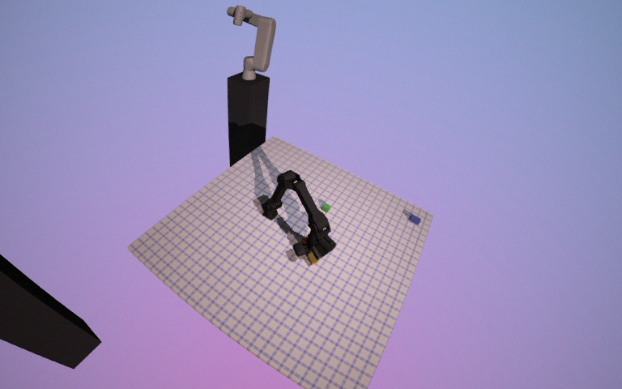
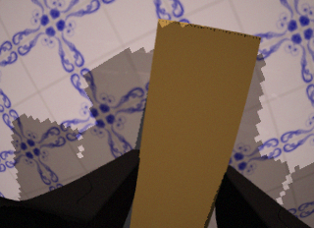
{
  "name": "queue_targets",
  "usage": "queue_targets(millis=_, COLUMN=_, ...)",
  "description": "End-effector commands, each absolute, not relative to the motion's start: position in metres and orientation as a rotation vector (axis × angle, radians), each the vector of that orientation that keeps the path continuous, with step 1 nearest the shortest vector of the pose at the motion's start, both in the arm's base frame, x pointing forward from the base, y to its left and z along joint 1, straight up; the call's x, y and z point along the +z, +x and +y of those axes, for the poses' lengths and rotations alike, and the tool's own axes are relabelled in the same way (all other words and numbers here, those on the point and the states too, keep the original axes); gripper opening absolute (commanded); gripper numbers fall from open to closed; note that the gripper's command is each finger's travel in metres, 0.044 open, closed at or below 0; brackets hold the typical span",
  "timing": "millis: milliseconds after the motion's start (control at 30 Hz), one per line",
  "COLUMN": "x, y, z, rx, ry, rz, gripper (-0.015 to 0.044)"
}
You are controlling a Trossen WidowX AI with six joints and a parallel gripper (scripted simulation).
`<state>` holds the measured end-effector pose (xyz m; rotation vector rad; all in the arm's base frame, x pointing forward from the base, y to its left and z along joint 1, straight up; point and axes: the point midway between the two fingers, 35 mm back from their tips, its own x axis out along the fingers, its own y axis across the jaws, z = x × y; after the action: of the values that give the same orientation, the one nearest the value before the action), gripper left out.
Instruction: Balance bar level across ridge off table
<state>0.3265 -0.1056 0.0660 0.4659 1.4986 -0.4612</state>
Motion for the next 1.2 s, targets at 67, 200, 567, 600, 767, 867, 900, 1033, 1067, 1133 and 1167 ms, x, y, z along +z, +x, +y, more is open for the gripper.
queue_targets(millis=67, x=0.086, y=0.329, z=-0.107, rx=-0.46, ry=0.463, rz=1.484, gripper=0.0)
queue_targets(millis=200, x=0.096, y=0.33, z=-0.107, rx=-0.46, ry=0.462, rz=1.484, gripper=0.0)
queue_targets(millis=567, x=0.125, y=0.328, z=-0.106, rx=-0.46, ry=0.461, rz=1.484, gripper=0.0)
queue_targets(millis=600, x=0.127, y=0.328, z=-0.106, rx=-0.46, ry=0.461, rz=1.484, gripper=0.0)
queue_targets(millis=767, x=0.14, y=0.326, z=-0.106, rx=-0.46, ry=0.46, rz=1.485, gripper=0.0)
queue_targets(millis=867, x=0.148, y=0.325, z=-0.105, rx=-0.46, ry=0.459, rz=1.485, gripper=0.0)
queue_targets(millis=900, x=0.151, y=0.325, z=-0.105, rx=-0.46, ry=0.459, rz=1.485, gripper=0.0)
queue_targets(millis=1033, x=0.16, y=0.323, z=-0.105, rx=-0.46, ry=0.459, rz=1.485, gripper=0.0)
queue_targets(millis=1067, x=0.162, y=0.322, z=-0.105, rx=-0.46, ry=0.459, rz=1.485, gripper=0.0)
queue_targets(millis=1133, x=0.162, y=0.322, z=-0.105, rx=-0.46, ry=0.459, rz=1.485, gripper=0.0)
queue_targets(millis=1167, x=0.162, y=0.322, z=-0.104, rx=-0.455, ry=0.454, rz=1.486, gripper=0.0)
